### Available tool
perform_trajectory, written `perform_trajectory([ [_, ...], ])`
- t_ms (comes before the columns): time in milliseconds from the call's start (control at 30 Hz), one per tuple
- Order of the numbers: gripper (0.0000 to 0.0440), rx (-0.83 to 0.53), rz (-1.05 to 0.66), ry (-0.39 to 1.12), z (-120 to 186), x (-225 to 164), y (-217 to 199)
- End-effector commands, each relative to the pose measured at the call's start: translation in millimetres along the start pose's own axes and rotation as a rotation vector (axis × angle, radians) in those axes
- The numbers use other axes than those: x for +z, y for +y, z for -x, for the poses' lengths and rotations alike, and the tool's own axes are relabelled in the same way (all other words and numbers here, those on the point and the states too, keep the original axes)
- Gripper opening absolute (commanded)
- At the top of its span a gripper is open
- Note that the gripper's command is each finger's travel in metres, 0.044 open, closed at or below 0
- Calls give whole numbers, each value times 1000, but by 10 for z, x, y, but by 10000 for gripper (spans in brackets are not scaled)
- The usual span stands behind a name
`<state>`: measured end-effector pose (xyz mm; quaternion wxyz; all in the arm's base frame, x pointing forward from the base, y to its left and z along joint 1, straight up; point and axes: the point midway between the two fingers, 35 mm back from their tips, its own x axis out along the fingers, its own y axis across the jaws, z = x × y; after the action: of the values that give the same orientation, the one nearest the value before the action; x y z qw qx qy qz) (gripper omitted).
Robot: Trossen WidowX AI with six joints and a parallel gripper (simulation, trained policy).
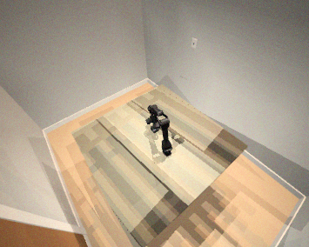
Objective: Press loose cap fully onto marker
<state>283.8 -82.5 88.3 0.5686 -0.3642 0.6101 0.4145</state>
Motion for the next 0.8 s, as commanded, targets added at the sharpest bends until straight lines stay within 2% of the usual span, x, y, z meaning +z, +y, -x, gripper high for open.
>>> perform_trajectory([
  [0, 212, 28, 8, 0, -39, -1, 90],
  [300, 440, -10, 16, -11, 15, 14, 124],
  [533, 440, -88, 10, -24, 188, 30, 68],
  [767, 440, -151, 15, -36, 491, 44, 37],
])
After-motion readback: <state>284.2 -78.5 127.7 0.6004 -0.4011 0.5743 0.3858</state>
